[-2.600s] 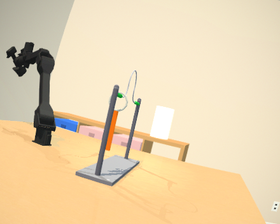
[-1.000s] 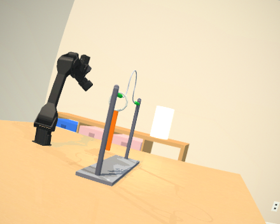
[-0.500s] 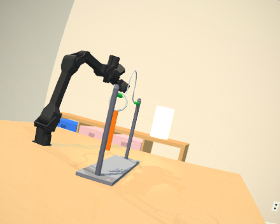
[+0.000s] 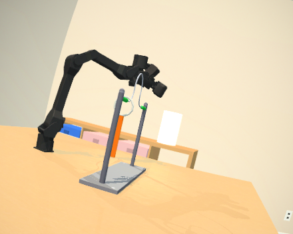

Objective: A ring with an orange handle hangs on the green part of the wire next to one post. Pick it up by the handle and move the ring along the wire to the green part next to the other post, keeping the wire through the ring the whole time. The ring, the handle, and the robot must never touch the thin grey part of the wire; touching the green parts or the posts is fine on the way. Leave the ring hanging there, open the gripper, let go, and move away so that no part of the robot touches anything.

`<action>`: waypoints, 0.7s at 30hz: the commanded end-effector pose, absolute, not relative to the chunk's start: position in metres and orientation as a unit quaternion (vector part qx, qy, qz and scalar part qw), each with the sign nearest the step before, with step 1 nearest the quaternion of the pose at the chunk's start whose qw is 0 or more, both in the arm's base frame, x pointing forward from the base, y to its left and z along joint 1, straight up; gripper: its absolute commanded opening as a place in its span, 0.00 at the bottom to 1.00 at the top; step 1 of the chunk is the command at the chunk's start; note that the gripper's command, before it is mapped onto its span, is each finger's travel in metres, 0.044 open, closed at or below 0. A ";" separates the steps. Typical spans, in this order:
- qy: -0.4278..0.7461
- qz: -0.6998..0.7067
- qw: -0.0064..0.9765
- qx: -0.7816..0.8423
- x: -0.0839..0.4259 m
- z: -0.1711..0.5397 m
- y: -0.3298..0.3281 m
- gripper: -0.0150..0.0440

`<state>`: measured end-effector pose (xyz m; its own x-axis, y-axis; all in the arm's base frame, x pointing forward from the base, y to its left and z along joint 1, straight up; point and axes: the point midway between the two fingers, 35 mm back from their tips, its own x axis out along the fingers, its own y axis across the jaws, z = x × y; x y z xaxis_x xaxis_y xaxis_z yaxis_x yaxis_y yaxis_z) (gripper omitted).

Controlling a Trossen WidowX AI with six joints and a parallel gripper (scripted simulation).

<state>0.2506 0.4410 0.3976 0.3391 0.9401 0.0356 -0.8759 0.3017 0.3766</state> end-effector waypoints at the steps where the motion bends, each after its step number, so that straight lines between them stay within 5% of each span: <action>1: 0.074 0.519 0.835 0.164 0.295 0.399 0.403 0.53; 21: -0.038 0.254 0.958 0.131 0.431 0.419 0.157 0.53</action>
